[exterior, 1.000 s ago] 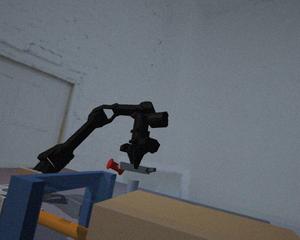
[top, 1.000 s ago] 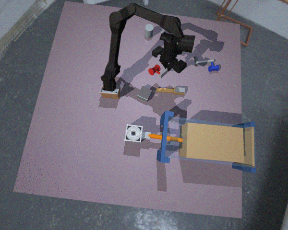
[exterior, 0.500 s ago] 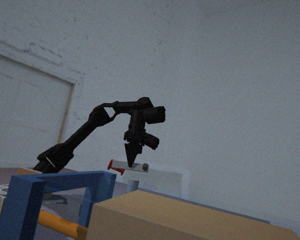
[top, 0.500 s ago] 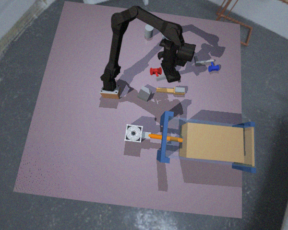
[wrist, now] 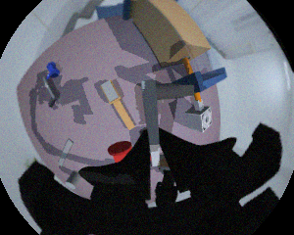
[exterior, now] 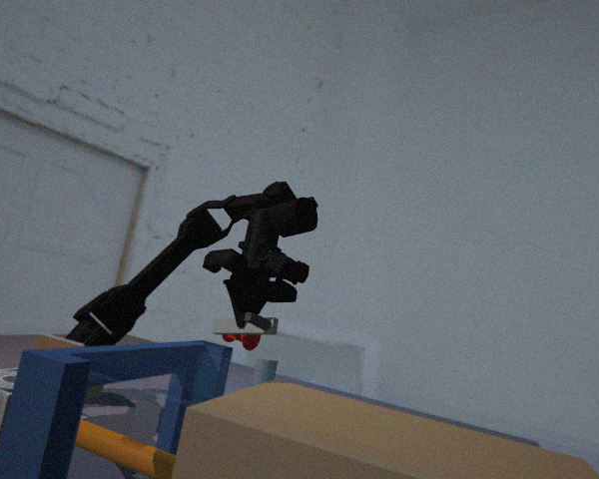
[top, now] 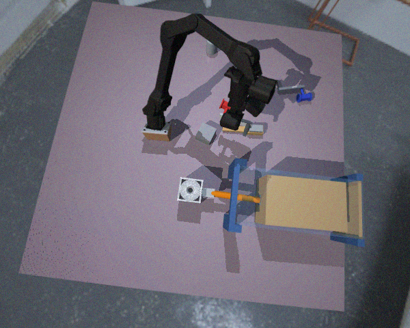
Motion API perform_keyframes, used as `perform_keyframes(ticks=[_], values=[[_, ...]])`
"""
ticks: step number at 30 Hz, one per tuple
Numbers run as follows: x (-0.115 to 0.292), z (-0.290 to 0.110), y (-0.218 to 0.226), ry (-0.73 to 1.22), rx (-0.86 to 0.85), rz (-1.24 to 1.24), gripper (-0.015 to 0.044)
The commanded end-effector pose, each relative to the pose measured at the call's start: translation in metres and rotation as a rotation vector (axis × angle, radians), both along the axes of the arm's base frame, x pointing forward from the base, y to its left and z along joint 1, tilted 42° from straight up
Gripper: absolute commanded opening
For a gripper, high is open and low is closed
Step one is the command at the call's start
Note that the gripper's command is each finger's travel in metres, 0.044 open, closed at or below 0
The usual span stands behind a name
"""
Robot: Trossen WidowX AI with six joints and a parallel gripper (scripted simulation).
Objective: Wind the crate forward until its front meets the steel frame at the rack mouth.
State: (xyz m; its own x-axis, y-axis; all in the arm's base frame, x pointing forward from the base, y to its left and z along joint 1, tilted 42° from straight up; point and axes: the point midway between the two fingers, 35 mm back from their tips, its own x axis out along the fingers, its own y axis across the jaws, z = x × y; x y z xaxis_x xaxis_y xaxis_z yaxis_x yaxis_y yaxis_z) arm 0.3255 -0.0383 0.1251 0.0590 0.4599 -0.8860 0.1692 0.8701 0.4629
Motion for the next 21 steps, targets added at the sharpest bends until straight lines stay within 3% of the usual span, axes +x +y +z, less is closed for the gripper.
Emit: perform_keyframes(ticks=[1, 21], values=[[-0.002, -0.008, -0.015, 0.078, -0.003, -0.157, 0.0000], [-0.014, -0.051, -0.079, 0.450, 0.038, -0.936, 0.0000]])
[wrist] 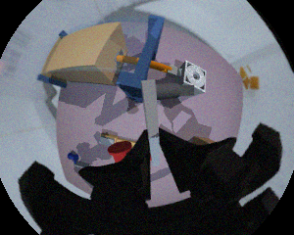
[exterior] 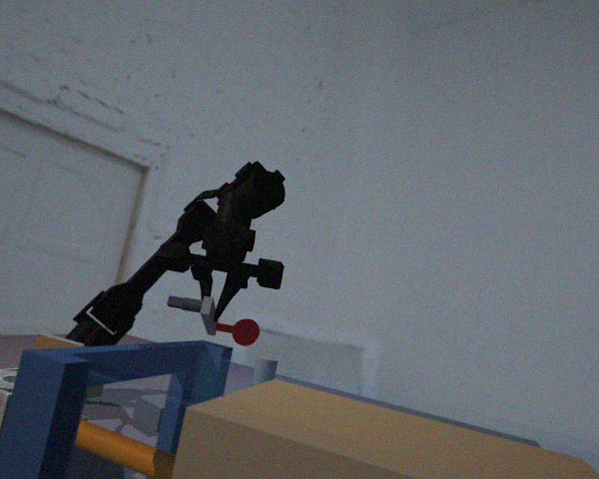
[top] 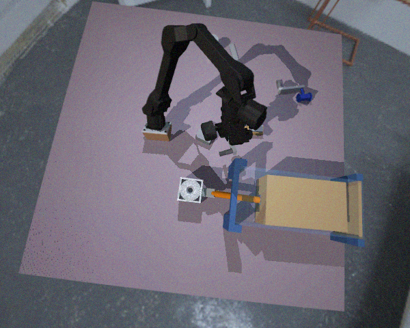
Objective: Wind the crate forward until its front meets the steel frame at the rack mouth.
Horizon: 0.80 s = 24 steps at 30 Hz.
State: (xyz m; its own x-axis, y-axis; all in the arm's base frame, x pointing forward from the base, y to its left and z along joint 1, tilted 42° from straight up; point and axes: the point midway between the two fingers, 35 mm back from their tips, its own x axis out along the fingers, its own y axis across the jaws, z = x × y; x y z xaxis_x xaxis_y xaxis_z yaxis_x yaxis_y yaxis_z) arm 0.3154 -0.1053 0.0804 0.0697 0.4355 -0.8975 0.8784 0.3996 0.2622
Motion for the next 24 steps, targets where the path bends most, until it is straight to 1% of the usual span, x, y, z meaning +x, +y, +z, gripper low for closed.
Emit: perform_keyframes(ticks=[1, 14, 24], values=[[-0.005, -0.008, -0.015, 0.073, 0.007, -0.163, 0.0000], [-0.026, -0.035, -0.052, 0.326, 0.067, -0.680, 0.0000], [-0.047, -0.048, -0.061, 0.568, 0.110, -1.039, 0.0000]])
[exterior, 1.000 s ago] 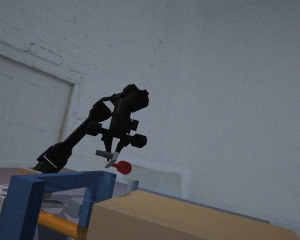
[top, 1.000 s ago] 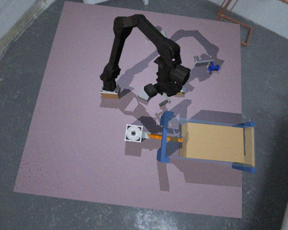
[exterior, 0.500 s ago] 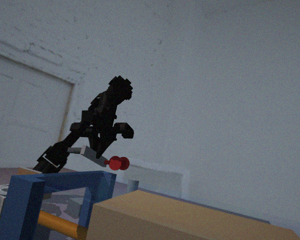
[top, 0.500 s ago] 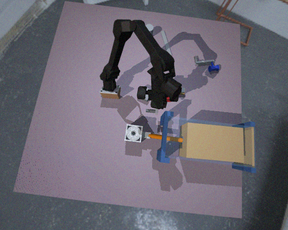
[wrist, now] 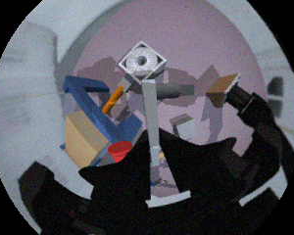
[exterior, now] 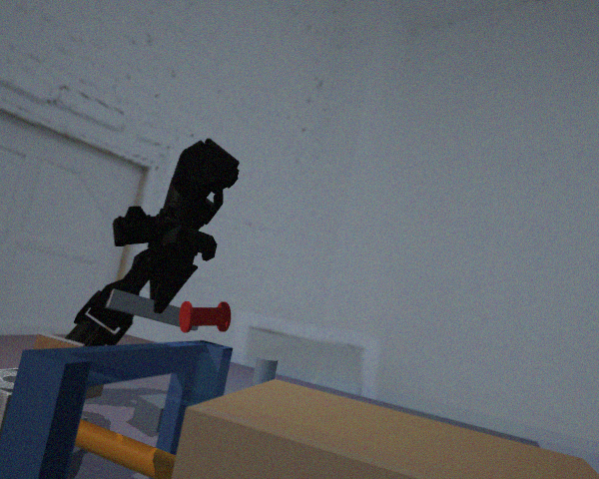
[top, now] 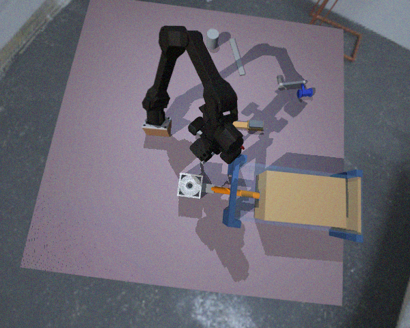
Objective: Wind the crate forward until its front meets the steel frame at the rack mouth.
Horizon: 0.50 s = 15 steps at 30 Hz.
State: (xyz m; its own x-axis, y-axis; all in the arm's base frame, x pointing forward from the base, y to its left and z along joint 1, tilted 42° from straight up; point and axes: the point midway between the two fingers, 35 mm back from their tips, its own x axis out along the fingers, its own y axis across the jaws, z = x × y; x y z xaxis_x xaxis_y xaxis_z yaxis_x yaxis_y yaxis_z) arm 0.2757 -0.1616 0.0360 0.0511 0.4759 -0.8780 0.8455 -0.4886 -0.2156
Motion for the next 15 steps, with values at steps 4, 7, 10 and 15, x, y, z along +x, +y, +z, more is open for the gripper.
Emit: perform_keyframes(ticks=[4, 7, 10, 15], values=[[-0.014, -0.011, -0.007, 0.162, 0.040, -0.248, 0.0000], [-0.018, -0.017, -0.009, 0.231, 0.060, -0.352, 0.0000], [-0.022, -0.021, -0.010, 0.285, 0.075, -0.430, 0.0000], [-0.030, -0.032, -0.004, 0.422, 0.119, -0.555, 0.0000]])
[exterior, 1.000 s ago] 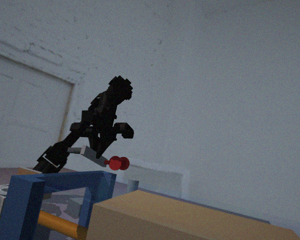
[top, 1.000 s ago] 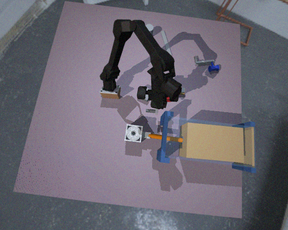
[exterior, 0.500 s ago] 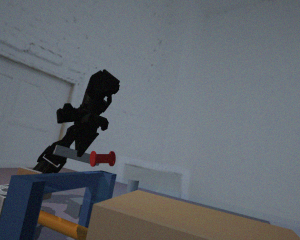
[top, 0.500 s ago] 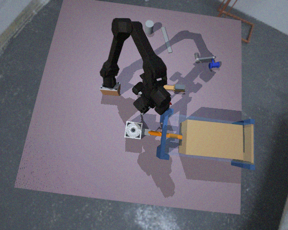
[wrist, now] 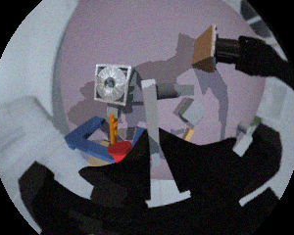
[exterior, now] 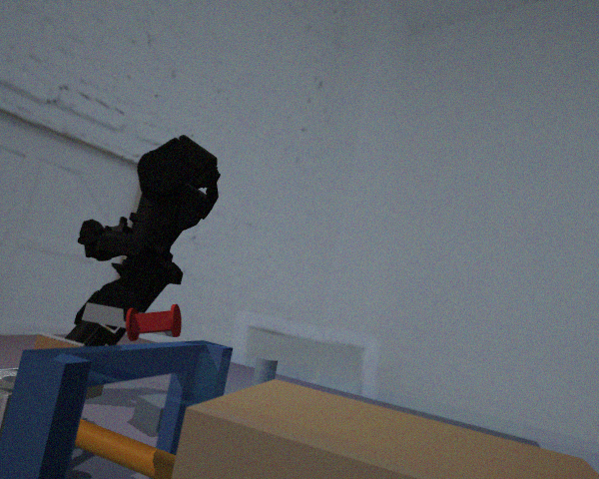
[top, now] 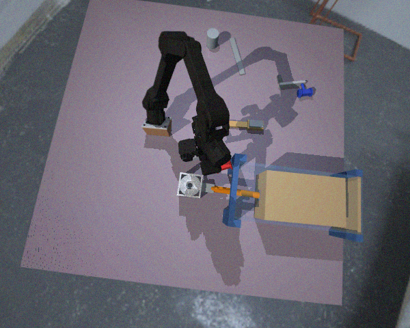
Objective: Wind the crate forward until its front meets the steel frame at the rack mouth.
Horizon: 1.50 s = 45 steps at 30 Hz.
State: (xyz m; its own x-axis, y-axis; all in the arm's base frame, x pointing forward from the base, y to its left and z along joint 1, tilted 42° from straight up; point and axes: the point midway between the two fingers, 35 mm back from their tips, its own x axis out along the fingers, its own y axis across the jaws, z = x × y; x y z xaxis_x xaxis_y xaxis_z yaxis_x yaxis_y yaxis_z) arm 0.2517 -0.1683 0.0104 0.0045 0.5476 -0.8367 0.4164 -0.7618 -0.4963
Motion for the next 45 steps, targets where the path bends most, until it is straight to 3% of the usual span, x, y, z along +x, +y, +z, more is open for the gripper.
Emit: perform_keyframes(ticks=[1, 8, 15, 45], values=[[-0.008, -0.009, 0.004, 0.115, 0.041, -0.107, 0.0000], [-0.020, -0.024, 0.015, 0.318, 0.108, -0.271, 0.0000], [-0.020, -0.024, 0.015, 0.318, 0.102, -0.272, 0.0000], [-0.018, -0.025, 0.016, 0.208, -0.352, -0.295, 0.0000]])
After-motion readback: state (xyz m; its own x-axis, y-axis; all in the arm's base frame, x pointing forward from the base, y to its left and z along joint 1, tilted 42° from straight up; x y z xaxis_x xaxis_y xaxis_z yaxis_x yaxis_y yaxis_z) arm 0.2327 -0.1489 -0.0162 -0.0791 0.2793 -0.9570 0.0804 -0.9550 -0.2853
